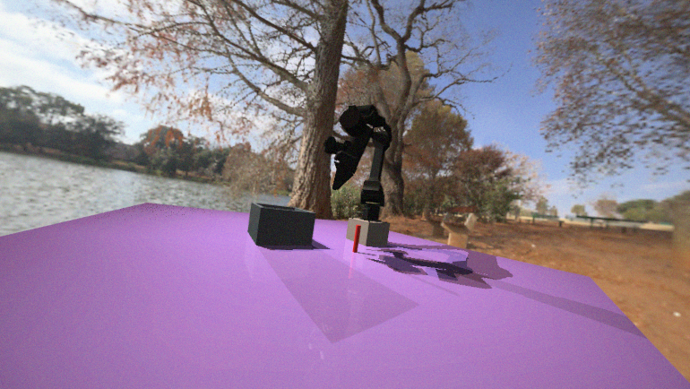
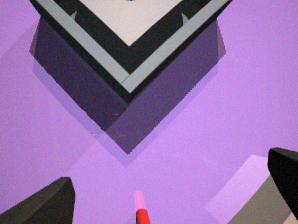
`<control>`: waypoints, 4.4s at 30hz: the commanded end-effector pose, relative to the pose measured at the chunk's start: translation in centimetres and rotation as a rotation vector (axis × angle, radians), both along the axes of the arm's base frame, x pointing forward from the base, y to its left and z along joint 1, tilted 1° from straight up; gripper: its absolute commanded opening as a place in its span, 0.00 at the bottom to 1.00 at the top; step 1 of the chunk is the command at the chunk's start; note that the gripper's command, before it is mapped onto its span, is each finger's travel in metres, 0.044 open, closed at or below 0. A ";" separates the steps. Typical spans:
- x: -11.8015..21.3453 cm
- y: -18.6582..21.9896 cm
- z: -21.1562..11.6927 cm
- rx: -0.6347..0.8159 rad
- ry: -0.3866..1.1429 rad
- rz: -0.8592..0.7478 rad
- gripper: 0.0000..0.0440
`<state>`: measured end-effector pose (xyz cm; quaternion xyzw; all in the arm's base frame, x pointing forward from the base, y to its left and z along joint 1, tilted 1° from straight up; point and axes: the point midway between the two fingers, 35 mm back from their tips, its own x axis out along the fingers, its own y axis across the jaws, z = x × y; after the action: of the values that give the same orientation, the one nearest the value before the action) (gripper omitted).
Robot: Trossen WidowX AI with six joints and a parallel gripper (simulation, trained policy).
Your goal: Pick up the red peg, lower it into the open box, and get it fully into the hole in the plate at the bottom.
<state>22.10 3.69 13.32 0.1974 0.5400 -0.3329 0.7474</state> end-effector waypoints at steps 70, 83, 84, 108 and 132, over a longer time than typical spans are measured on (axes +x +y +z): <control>-0.3 3.7 -9.9 0.123 0.045 -0.120 0.00; 3.0 1.5 -5.2 0.067 -0.032 -0.065 0.00; 3.3 1.3 -4.8 0.064 -0.038 -0.065 0.00; 8.6 -7.0 -2.1 0.062 -0.080 -0.183 0.00; 11.7 -12.4 -6.7 0.130 -0.045 -0.273 0.03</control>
<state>33.60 -8.45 7.75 0.3232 0.5026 -0.3939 0.6984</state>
